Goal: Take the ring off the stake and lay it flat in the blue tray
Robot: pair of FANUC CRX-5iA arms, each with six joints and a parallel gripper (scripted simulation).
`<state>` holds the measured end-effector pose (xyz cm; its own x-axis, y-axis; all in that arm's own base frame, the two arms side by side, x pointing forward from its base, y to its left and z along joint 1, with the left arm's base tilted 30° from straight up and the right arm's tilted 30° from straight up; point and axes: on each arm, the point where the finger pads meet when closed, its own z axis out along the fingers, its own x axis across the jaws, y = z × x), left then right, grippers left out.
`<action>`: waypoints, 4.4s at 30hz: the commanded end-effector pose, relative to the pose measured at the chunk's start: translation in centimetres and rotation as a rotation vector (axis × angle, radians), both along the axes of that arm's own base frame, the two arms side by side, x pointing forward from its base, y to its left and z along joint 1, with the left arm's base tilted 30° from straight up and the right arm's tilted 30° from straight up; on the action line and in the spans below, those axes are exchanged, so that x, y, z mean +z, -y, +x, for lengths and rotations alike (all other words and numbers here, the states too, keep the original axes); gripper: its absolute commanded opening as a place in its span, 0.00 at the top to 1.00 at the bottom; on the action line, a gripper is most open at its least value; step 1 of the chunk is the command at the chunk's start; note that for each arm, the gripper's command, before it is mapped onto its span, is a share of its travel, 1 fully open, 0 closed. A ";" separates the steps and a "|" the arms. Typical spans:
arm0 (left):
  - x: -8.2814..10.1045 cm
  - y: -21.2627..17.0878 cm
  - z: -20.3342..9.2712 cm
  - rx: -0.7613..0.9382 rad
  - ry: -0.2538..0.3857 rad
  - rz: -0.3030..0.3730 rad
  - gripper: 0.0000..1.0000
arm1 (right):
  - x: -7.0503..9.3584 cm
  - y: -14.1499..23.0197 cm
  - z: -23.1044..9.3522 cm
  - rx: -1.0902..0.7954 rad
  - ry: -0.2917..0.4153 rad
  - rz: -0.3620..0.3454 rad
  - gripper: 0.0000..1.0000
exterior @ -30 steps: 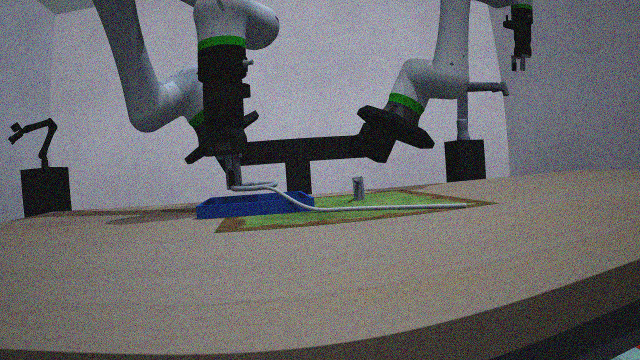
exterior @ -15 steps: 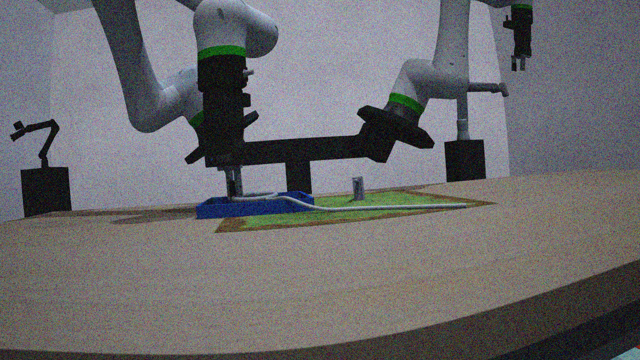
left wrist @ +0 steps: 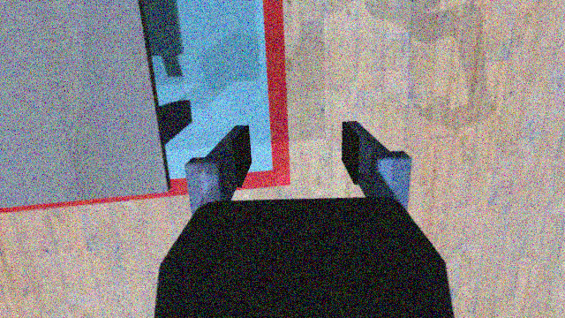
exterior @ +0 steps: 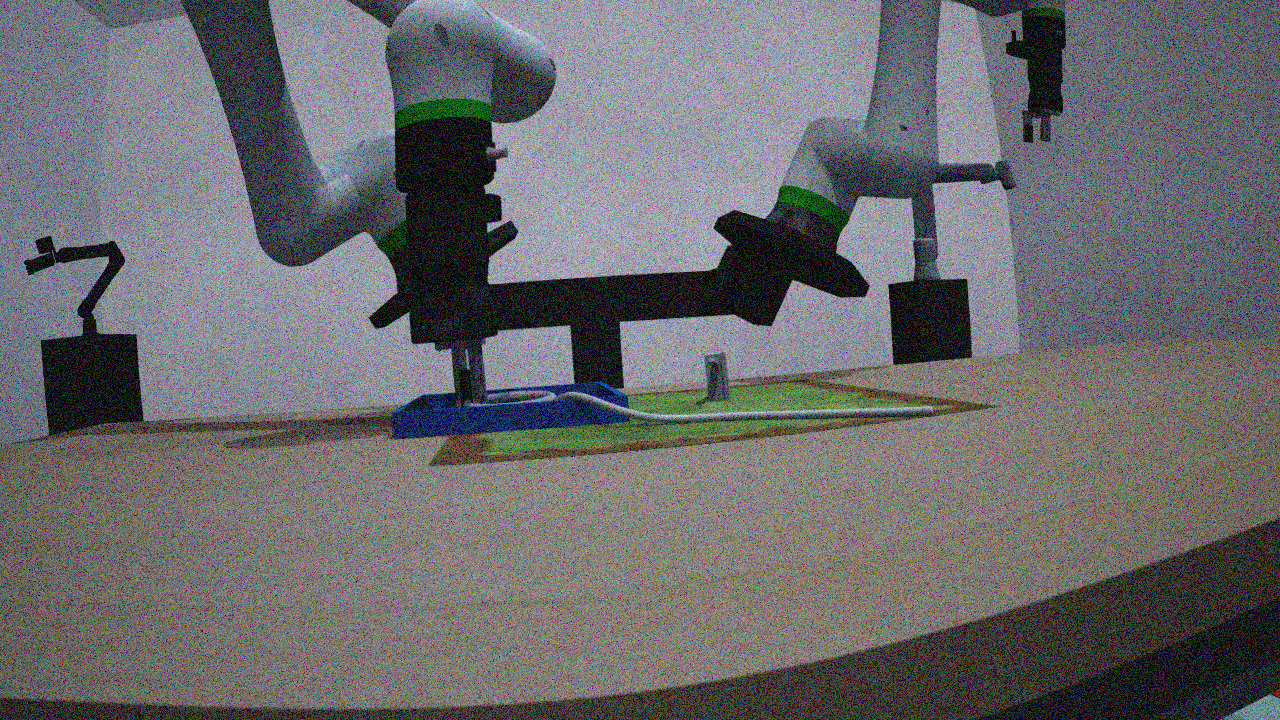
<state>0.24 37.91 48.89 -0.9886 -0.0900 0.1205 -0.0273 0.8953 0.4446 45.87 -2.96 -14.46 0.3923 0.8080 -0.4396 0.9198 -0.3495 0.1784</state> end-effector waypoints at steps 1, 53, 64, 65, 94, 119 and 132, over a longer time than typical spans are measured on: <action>0.1 0.0 0.0 0.000 0.000 0.002 0.00 | 0.0 -0.1 0.1 0.001 0.002 0.001 1.00; 0.1 0.0 0.0 0.000 0.000 0.002 0.00 | -0.2 0.0 0.0 0.025 0.045 -0.018 1.00; 0.1 0.0 0.0 0.000 0.000 0.002 0.00 | -0.2 0.0 0.0 0.025 0.045 -0.018 1.00; 0.1 0.0 0.0 0.000 0.000 0.002 0.00 | -0.2 0.0 0.0 0.025 0.045 -0.018 1.00; 0.1 0.0 0.0 0.000 0.000 0.002 0.00 | -0.2 0.0 0.0 0.025 0.045 -0.018 0.45; 0.1 0.0 0.0 0.000 0.000 0.002 0.00 | -0.2 0.0 0.0 0.025 0.045 -0.018 0.45; 0.1 0.0 0.0 0.000 0.000 0.002 0.00 | 1.9 -1.1 -0.1 0.025 0.045 -0.018 0.45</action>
